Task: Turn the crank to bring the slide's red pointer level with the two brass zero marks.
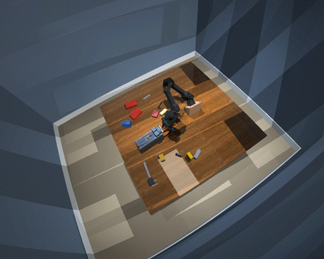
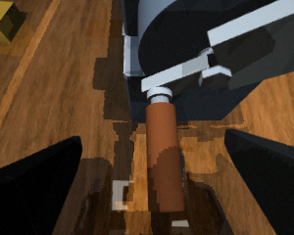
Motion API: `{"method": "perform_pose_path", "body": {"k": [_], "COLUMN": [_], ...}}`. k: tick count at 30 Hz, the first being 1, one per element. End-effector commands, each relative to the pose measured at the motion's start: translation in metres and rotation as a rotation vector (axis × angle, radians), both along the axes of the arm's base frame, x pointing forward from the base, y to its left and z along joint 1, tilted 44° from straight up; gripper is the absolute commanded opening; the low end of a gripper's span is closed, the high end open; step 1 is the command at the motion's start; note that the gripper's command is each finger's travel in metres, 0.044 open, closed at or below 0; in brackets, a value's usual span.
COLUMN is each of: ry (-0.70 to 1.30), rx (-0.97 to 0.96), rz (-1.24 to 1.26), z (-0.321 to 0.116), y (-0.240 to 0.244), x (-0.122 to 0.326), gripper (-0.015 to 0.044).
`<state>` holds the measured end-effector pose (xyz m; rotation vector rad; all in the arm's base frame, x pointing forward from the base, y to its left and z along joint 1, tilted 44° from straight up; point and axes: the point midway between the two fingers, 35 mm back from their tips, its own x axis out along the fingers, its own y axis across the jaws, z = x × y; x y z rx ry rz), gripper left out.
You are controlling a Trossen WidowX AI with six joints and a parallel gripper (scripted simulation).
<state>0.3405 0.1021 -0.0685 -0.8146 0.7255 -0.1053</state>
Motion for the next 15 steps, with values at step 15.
{"method": "perform_pose_path", "body": {"k": [15], "ry": [-0.013], "rx": [0.019], "rz": [0.000], "z": [0.058], "y": [0.061], "x": [-0.001], "gripper": [0.0440]}}
